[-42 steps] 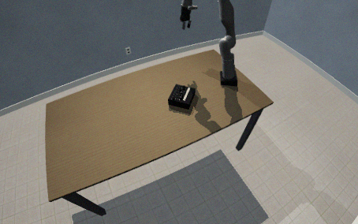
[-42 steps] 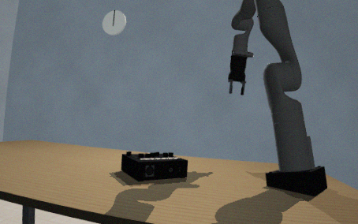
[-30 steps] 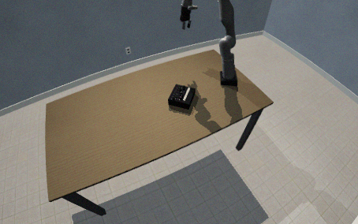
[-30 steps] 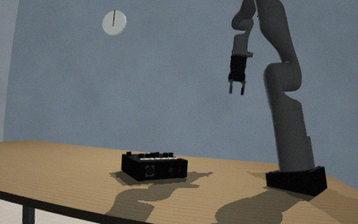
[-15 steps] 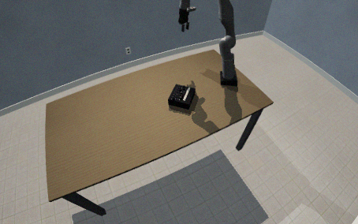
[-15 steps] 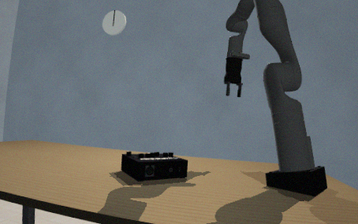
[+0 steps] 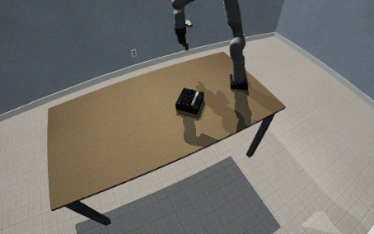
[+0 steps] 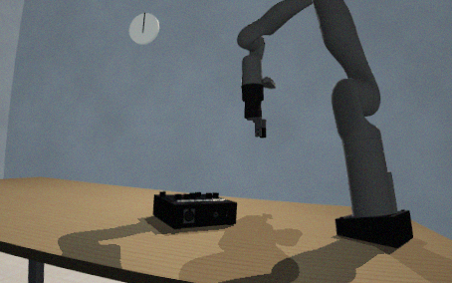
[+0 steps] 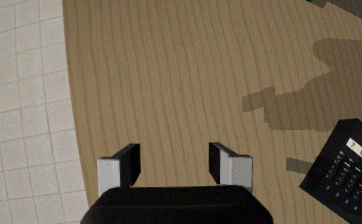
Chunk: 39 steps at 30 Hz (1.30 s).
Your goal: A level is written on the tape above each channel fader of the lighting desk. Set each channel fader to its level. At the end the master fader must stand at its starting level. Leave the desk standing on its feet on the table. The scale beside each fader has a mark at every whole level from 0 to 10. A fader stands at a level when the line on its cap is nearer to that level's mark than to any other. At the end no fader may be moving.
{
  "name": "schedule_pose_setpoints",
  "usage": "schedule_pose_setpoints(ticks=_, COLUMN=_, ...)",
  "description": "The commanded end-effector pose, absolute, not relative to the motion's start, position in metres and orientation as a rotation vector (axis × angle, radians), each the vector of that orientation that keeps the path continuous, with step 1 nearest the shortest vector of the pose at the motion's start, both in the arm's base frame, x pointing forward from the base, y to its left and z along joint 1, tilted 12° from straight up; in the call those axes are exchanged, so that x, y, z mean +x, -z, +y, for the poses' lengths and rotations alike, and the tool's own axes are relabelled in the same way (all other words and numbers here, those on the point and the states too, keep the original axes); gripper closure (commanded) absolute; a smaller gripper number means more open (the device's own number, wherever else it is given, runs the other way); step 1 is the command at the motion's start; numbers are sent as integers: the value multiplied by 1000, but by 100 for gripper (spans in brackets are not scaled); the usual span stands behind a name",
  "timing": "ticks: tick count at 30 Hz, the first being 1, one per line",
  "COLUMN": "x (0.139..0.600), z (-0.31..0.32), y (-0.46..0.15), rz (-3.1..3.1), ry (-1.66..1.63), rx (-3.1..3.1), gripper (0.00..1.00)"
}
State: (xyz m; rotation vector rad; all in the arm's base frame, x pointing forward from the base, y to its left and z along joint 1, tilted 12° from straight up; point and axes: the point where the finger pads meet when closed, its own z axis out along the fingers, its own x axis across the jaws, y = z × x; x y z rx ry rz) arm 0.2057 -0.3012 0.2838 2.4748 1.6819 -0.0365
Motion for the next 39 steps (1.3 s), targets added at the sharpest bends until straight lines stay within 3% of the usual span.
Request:
schedule_pose_setpoints(ticks=1, x=237, z=-280, y=-269, rz=1877, ry=51, rx=2368, gripper=0)
schedule_pose_setpoints(ticks=19, x=324, z=-192, y=-238, rz=2594, ry=161, rx=1554, gripper=0)
schedule_pose_setpoints(ticks=39, x=347, z=-159, y=-230, rz=2740, ry=180, rx=1264, gripper=0)
